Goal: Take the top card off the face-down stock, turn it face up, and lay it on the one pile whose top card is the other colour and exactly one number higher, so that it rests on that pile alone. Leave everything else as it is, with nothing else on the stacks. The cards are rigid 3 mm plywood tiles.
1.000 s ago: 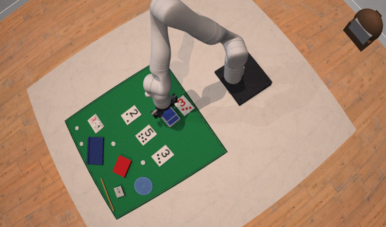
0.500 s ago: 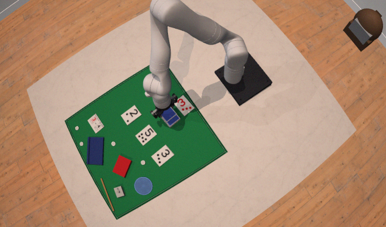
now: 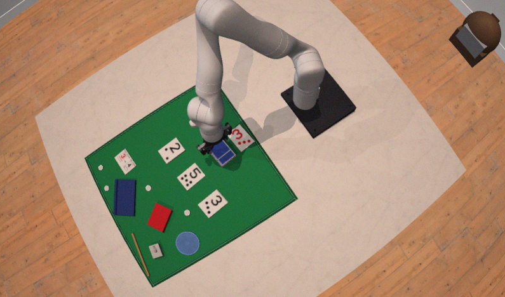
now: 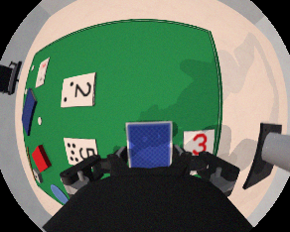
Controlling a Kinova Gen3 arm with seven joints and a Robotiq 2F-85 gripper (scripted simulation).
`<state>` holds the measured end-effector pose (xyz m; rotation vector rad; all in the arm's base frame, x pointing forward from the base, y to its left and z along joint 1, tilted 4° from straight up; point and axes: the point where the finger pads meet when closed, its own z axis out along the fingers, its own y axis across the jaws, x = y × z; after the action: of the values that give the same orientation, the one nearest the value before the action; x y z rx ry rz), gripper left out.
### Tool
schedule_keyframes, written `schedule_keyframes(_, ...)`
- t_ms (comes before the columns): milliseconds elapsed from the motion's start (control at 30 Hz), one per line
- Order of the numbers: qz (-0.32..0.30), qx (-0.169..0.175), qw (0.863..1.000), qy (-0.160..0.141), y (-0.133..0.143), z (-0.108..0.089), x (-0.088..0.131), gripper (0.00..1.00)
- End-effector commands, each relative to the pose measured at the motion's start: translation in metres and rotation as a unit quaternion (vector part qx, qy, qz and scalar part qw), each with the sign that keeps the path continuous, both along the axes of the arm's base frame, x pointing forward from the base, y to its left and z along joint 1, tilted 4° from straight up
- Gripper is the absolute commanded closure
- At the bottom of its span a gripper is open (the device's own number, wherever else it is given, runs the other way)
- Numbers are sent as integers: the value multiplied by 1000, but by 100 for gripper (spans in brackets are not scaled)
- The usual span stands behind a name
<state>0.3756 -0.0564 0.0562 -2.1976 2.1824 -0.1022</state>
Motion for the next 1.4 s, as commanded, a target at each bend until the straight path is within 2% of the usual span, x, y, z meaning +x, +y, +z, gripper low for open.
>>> schedule_keyframes(0,1,0,1000,1,1,-2,0,28)
schedule_keyframes(1367,1,0,1000,1,1,-7,0,28)
